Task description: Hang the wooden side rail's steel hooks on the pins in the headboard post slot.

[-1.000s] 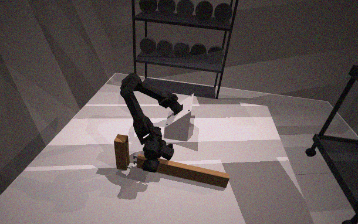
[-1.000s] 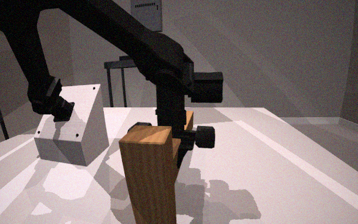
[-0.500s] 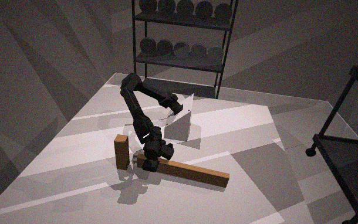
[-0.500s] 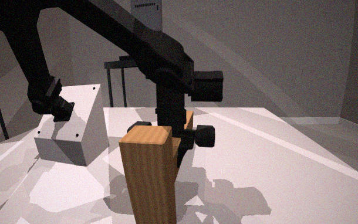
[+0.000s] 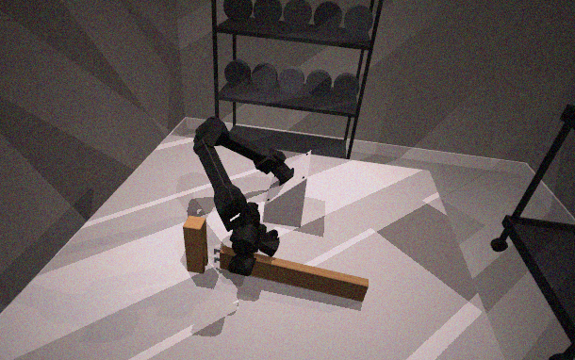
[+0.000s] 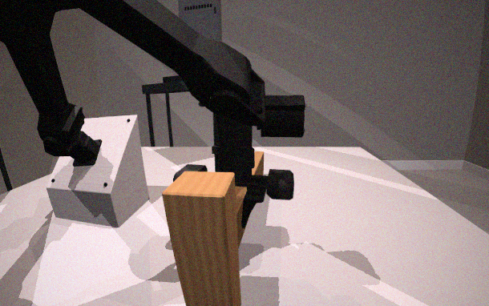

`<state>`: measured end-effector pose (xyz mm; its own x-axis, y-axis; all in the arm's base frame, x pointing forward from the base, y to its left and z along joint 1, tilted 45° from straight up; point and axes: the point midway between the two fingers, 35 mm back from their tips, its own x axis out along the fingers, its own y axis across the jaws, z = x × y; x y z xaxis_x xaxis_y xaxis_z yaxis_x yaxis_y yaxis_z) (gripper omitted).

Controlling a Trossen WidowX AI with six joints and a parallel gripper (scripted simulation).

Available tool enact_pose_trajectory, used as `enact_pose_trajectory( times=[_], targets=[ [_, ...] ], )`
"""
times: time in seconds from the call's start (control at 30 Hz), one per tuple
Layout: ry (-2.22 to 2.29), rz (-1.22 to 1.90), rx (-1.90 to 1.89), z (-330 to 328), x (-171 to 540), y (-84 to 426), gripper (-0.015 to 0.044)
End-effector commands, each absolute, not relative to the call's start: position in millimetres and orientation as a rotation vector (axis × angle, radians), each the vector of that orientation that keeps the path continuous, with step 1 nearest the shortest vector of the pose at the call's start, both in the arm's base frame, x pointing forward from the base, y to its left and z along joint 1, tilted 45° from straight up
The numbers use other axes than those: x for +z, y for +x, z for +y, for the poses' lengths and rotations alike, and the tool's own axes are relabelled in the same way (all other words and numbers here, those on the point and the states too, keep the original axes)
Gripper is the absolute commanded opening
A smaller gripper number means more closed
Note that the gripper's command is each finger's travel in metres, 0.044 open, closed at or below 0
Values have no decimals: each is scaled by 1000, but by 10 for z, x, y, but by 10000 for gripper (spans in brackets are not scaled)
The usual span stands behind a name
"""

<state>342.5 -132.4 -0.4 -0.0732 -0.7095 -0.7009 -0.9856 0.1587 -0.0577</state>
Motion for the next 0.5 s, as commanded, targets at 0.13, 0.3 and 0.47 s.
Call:
enact_pose_trajectory(
  times=[0.13, 0.3, 0.47],
  targets=[
    [-1621, 1821, 586, -1267, 66, 3475, 0],
    [-1621, 1821, 586, -1261, 72, 3476, 0],
    [-1621, 1821, 586, -1255, 78, 3476, 0]
  ],
)
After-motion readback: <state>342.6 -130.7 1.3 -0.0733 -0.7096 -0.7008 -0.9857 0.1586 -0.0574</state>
